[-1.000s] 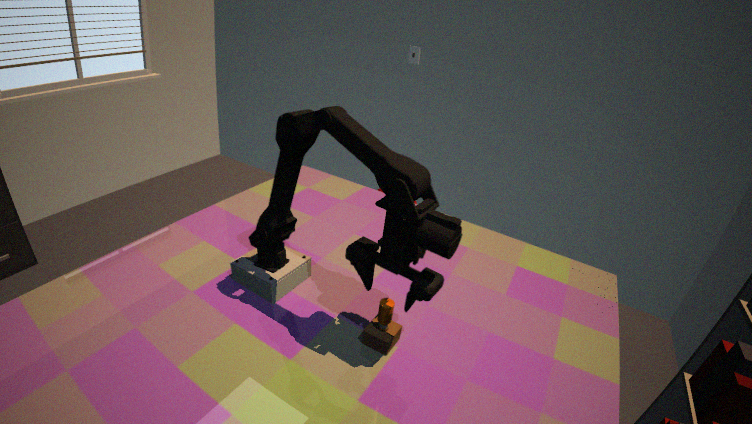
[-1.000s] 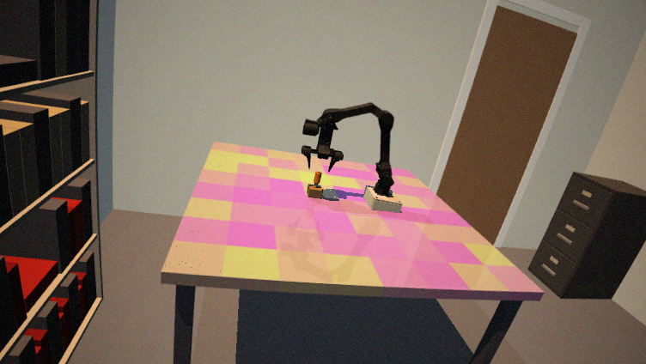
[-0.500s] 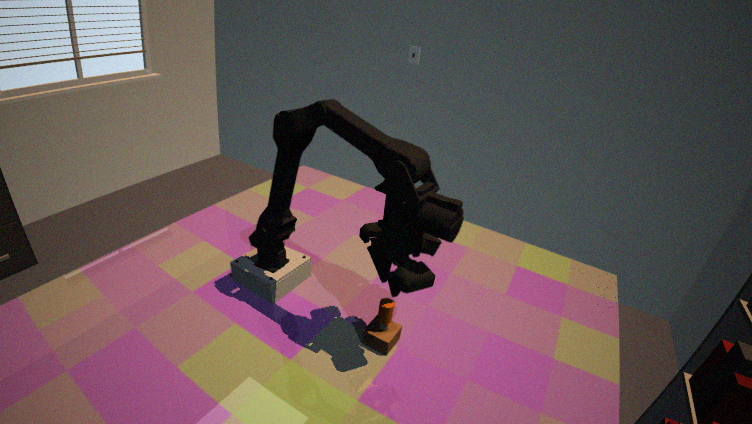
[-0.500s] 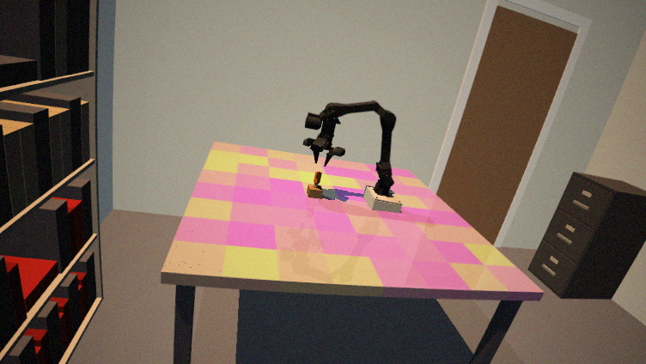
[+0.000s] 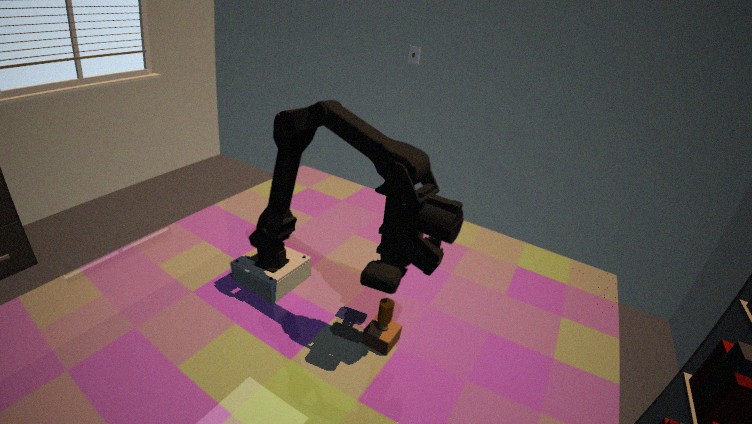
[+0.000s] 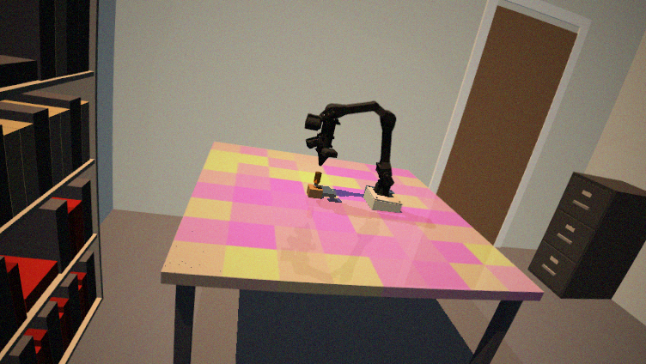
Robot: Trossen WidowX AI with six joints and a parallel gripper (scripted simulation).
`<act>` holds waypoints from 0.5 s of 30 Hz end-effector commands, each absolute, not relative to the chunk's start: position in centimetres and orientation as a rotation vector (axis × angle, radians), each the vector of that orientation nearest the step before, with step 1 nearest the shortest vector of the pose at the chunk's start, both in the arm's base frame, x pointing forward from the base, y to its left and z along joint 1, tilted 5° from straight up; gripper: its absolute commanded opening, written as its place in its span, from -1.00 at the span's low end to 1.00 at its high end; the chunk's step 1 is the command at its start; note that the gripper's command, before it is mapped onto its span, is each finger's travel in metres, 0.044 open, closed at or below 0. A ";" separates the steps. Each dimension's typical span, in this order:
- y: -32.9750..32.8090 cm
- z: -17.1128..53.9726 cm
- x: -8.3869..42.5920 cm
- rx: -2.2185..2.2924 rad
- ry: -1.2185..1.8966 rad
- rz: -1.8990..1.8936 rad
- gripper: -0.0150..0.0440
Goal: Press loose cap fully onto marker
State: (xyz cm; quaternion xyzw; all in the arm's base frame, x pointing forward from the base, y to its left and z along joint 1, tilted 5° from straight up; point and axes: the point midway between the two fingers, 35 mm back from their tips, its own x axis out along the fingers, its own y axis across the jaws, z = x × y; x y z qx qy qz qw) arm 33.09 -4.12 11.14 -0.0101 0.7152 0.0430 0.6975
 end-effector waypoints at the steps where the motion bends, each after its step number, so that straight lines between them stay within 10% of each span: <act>1: -4.1 10.8 33.0 0.107 1.604 -0.039 -0.49; 15: -4.0 10.0 33.0 0.107 1.604 -0.039 -0.49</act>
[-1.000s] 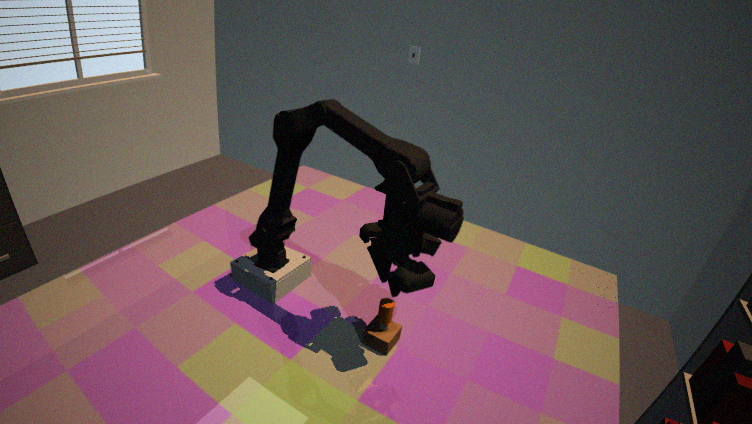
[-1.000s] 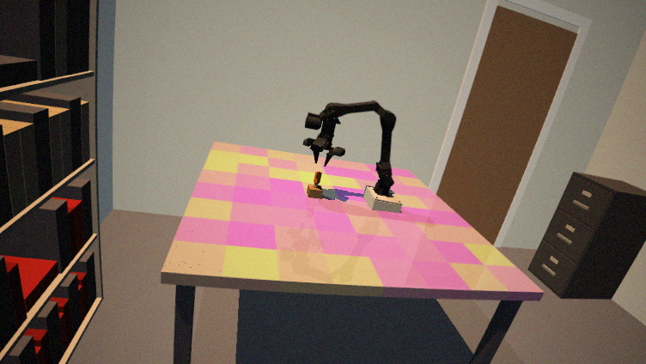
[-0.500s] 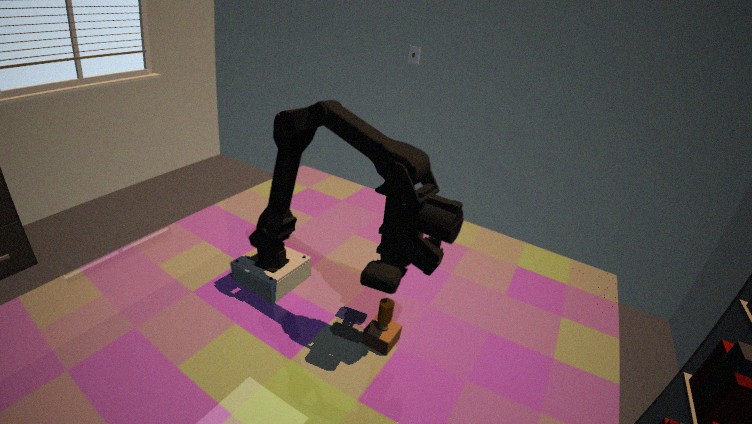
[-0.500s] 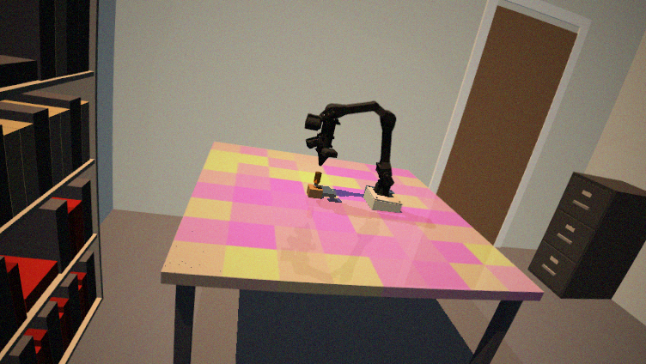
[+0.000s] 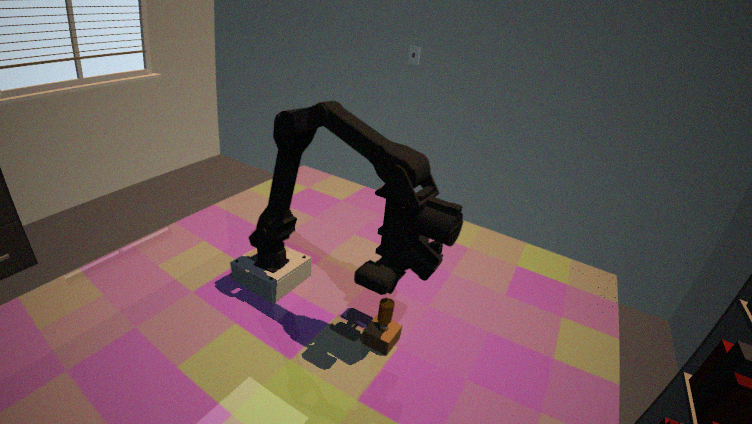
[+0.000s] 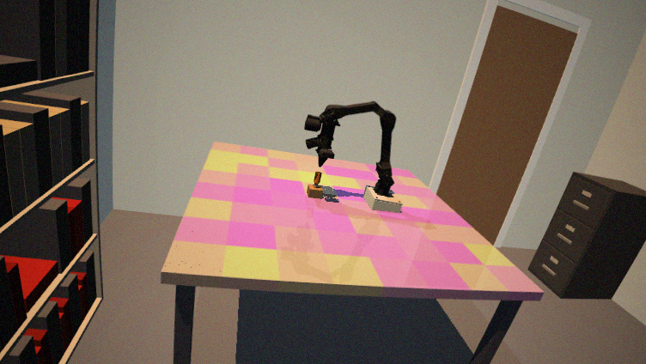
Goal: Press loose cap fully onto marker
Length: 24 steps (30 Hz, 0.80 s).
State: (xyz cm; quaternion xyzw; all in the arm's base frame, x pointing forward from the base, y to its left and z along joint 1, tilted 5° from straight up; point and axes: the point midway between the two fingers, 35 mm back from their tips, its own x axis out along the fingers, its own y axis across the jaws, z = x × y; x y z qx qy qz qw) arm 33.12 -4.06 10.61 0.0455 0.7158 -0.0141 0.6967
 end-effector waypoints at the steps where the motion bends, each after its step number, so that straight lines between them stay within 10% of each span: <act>1: -4.0 9.9 33.0 0.107 1.604 -0.039 -0.49; 24: -3.9 6.7 32.9 0.107 1.604 -0.039 -0.49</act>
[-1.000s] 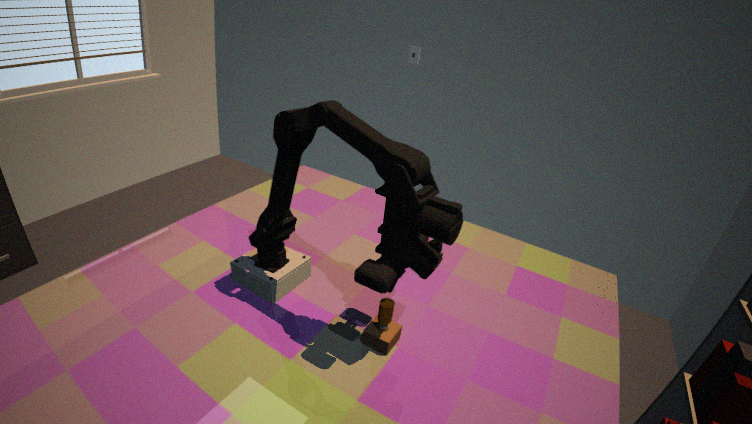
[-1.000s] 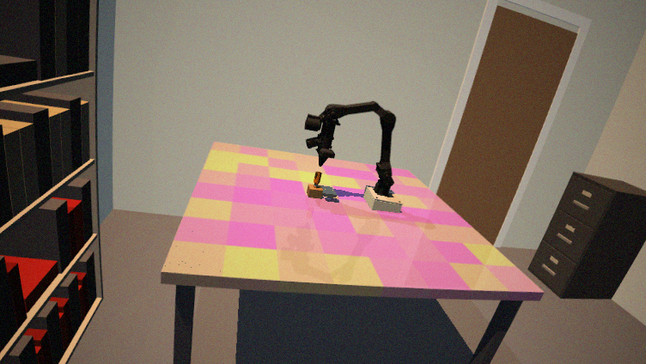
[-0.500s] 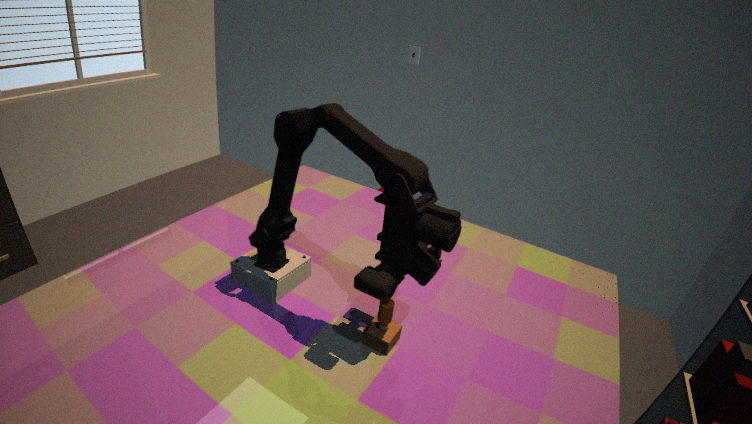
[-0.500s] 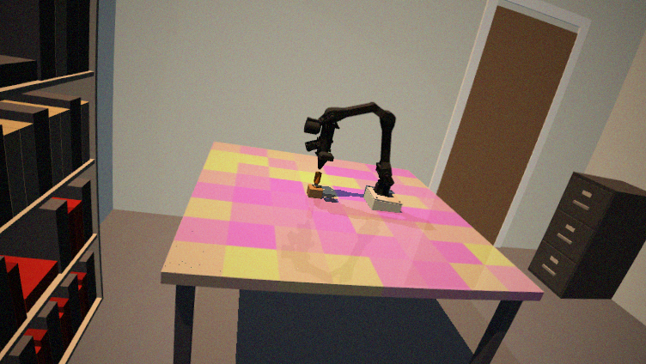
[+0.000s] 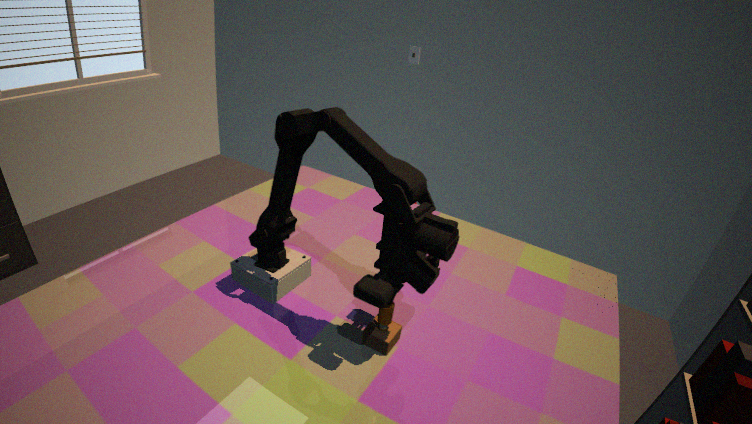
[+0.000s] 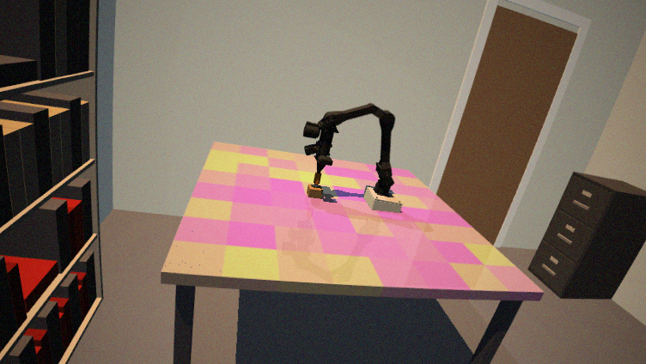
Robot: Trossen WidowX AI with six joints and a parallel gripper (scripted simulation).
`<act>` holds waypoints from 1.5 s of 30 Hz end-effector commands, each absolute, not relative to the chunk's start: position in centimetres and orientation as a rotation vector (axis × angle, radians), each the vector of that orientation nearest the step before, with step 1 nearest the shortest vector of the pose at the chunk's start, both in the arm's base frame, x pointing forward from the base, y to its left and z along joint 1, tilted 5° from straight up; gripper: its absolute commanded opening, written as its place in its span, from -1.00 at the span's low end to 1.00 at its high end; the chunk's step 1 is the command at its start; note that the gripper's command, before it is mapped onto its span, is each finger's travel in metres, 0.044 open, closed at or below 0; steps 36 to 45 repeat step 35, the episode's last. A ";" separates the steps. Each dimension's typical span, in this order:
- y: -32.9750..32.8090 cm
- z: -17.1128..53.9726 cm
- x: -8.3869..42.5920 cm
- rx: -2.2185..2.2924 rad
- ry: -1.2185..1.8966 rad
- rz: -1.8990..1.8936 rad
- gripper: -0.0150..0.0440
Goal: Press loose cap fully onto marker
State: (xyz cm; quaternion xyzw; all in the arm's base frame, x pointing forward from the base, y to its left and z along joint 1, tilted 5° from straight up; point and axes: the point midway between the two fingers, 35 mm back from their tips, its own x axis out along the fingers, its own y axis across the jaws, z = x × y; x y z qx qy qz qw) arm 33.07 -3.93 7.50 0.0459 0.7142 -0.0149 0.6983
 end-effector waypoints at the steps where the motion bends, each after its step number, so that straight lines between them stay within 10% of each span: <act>1: -3.9 6.7 32.9 0.107 1.604 -0.039 -0.49; 21: -4.3 16.2 33.4 0.102 1.592 -0.033 -0.49; 35: -4.3 16.2 33.4 0.102 1.592 -0.033 0.75; 45: -4.3 16.2 33.4 0.102 1.592 -0.033 0.75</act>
